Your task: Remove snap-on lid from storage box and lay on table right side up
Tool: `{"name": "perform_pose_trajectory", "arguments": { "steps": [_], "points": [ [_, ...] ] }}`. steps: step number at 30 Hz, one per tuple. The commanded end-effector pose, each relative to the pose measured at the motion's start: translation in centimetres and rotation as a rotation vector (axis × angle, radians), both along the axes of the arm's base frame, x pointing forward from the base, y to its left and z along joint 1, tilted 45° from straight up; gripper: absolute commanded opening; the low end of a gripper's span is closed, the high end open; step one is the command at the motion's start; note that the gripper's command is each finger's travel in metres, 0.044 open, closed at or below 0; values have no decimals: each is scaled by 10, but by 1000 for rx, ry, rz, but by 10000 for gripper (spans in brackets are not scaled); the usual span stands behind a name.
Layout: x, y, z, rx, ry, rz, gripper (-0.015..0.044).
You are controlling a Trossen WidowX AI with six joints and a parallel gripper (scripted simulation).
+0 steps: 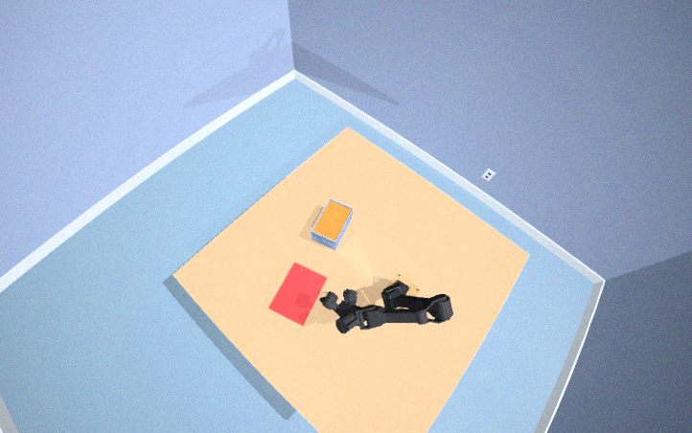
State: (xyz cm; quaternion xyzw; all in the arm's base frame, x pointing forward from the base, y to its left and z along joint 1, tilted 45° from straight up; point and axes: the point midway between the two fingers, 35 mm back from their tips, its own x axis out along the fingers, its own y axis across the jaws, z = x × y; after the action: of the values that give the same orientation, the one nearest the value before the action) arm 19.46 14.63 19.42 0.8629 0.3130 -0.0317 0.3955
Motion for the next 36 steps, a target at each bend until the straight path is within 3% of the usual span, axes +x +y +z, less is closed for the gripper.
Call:
{"name": "perform_pose_trajectory", "arguments": {
  "steps": [1, 21, 36],
  "points": [
    [-5, -7, 10, 5, -9, 3, 440],
    [-22, -34, 33, 2, -9, 3, 440],
    [-19, -32, 28, 2, -9, 3, 440]
  ]
}}
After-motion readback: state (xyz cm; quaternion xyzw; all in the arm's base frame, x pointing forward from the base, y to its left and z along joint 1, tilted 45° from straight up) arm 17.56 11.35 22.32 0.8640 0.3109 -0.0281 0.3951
